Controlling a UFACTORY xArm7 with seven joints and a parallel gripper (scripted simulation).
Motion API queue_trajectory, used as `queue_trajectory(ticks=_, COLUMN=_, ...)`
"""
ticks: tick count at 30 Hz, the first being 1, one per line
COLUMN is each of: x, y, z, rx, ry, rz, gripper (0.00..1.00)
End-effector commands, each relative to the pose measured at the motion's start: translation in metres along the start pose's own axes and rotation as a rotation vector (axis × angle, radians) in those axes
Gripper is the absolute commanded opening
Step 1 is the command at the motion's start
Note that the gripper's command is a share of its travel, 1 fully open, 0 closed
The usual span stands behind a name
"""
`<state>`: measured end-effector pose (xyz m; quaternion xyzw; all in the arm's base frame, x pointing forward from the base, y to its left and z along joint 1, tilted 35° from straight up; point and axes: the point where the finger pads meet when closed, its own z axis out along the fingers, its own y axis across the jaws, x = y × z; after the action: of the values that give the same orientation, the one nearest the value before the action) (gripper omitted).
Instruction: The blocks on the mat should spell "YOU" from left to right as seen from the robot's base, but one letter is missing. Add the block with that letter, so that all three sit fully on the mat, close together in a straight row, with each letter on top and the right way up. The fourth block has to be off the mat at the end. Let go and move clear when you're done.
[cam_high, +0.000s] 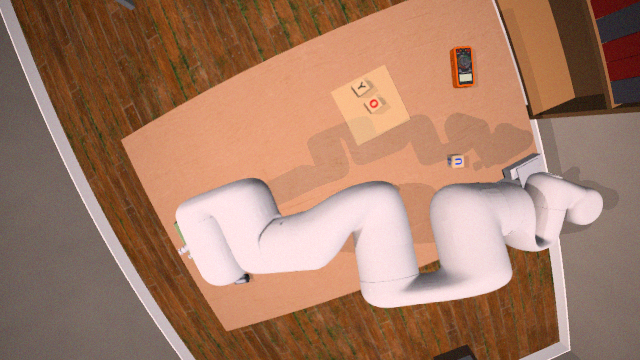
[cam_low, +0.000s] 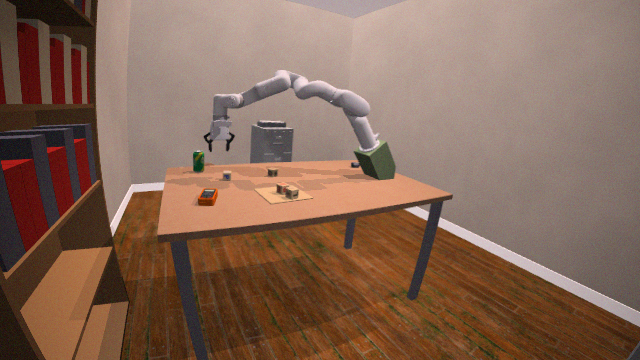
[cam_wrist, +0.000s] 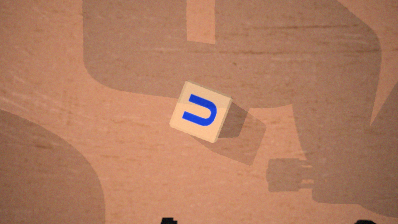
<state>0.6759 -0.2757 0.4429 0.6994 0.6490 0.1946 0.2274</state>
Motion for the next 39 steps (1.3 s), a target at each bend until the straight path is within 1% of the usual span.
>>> queue_trajectory(ticks=1, x=-0.001, y=0.002, z=-0.003, rx=-0.005, ry=-0.002, rz=-0.001, gripper=1.00)
queue_trajectory(ticks=14, x=-0.004, y=-0.001, z=-0.005, rx=-0.007, ry=-0.007, rz=0.004, gripper=1.00)
queue_trajectory(ticks=18, x=-0.020, y=-0.015, z=-0.015, rx=-0.016, ry=-0.031, rz=0.027, gripper=1.00)
queue_trajectory(ticks=21, x=-0.039, y=-0.040, z=-0.026, rx=-0.022, ry=-0.056, rz=0.051, gripper=1.00)
queue_trajectory(ticks=23, x=-0.049, y=-0.065, z=-0.031, rx=-0.024, ry=-0.070, rz=0.066, gripper=1.00)
queue_trajectory(ticks=27, x=-0.056, y=-0.103, z=-0.034, rx=-0.022, ry=-0.077, rz=0.074, gripper=1.00)
queue_trajectory(ticks=29, x=-0.056, y=-0.123, z=-0.032, rx=-0.020, ry=-0.076, rz=0.074, gripper=1.00)
queue_trajectory(ticks=31, x=-0.056, y=-0.123, z=-0.032, rx=-0.020, ry=-0.076, rz=0.074, gripper=1.00)
queue_trajectory(ticks=33, x=-0.052, y=-0.158, z=-0.028, rx=-0.015, ry=-0.067, rz=0.066, gripper=1.00)
queue_trajectory(ticks=39, x=-0.033, y=-0.209, z=-0.016, rx=-0.008, ry=-0.040, rz=0.039, gripper=1.00)
